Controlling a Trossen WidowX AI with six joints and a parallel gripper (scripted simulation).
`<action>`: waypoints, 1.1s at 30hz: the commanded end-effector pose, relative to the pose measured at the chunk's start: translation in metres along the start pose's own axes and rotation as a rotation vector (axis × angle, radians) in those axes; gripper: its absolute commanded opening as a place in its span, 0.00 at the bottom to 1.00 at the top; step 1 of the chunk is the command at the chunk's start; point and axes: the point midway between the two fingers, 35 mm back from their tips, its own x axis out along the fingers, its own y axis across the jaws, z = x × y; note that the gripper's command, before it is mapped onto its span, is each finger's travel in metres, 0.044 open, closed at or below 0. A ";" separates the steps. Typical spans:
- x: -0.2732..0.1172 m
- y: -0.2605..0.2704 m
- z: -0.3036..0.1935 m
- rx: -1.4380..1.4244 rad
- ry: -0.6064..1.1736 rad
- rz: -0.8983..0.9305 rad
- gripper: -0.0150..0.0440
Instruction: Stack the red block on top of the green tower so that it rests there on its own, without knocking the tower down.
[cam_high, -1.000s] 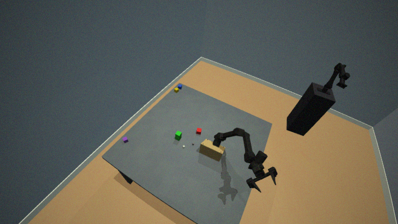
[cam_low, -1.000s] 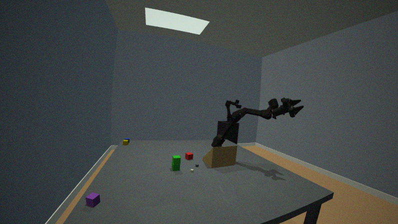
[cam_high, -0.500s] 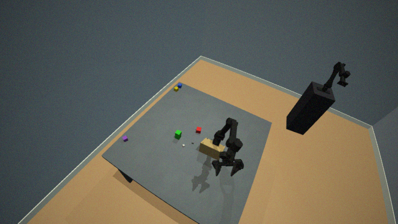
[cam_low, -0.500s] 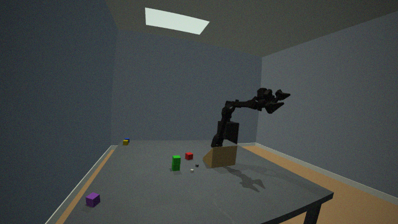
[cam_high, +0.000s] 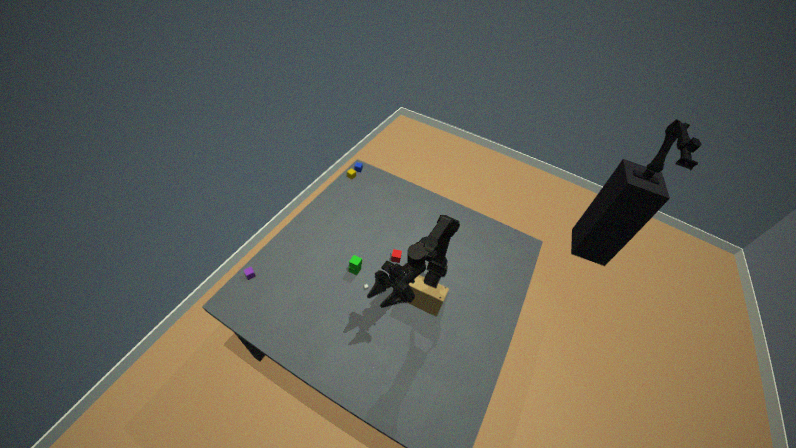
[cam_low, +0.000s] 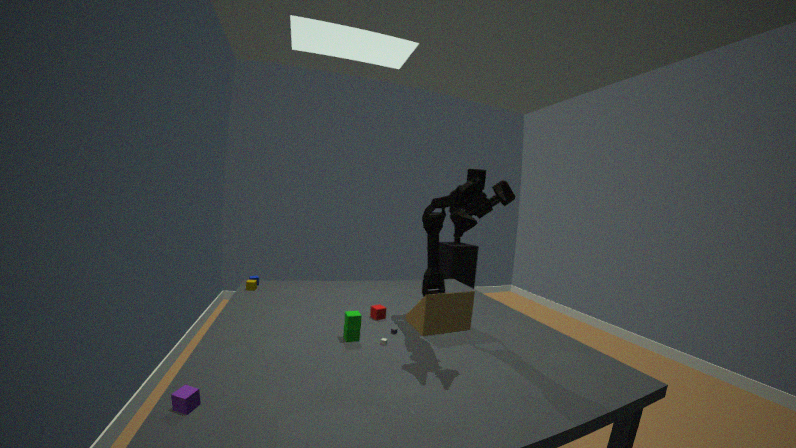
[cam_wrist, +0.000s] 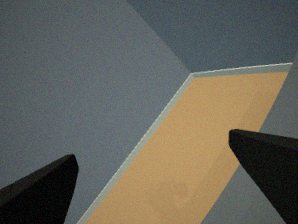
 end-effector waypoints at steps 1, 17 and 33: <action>-0.005 -0.054 0.015 -0.006 0.025 -0.124 1.00; -0.086 -0.286 0.017 0.033 0.293 -0.630 1.00; -0.234 -0.420 -0.060 0.122 0.732 -0.934 1.00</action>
